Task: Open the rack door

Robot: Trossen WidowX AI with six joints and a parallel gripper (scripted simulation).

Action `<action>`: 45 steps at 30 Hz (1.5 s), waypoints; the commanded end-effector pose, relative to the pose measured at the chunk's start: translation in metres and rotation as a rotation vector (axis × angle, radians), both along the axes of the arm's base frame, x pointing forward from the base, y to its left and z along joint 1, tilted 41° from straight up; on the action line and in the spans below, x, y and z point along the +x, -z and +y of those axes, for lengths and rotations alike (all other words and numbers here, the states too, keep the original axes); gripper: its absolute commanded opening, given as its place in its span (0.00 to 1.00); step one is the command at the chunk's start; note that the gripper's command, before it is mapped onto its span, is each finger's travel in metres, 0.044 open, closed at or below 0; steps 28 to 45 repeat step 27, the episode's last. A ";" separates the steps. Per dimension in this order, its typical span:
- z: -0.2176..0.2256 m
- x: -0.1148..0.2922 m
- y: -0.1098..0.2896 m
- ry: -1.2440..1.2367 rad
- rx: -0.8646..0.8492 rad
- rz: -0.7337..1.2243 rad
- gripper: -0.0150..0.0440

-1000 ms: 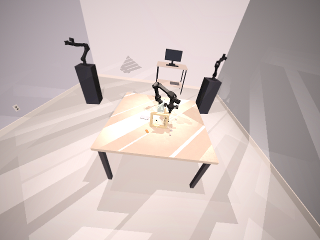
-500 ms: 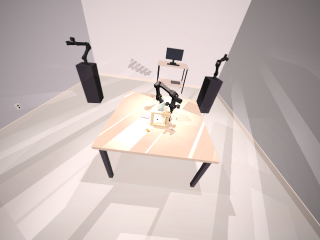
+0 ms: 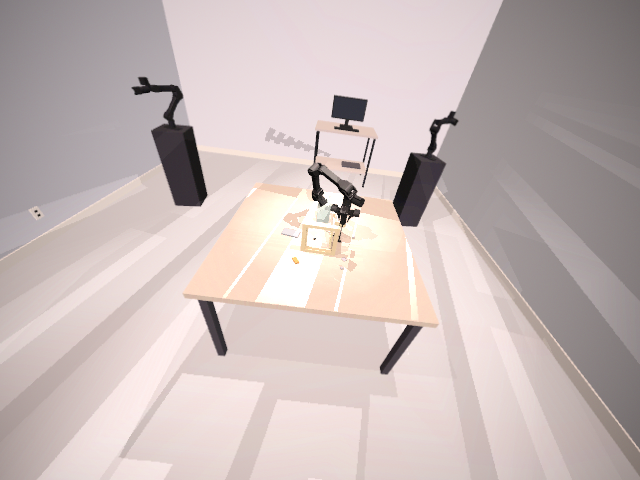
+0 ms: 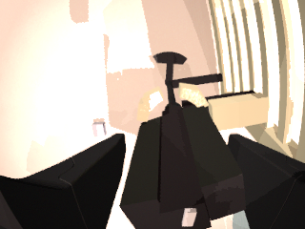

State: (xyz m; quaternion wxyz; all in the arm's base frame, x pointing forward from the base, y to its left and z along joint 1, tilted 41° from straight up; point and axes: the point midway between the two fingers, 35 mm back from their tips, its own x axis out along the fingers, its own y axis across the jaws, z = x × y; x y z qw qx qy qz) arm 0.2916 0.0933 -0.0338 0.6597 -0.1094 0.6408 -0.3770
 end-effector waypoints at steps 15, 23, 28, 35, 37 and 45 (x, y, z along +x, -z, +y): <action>0.014 0.004 -0.016 0.004 0.000 -0.005 0.75; 0.021 0.005 -0.024 0.004 0.000 -0.004 0.75; 0.025 0.006 -0.028 0.004 0.001 -0.004 0.75; 0.025 0.006 -0.028 0.004 0.001 -0.004 0.75; 0.025 0.006 -0.028 0.004 0.001 -0.004 0.75; 0.025 0.006 -0.028 0.004 0.001 -0.004 0.75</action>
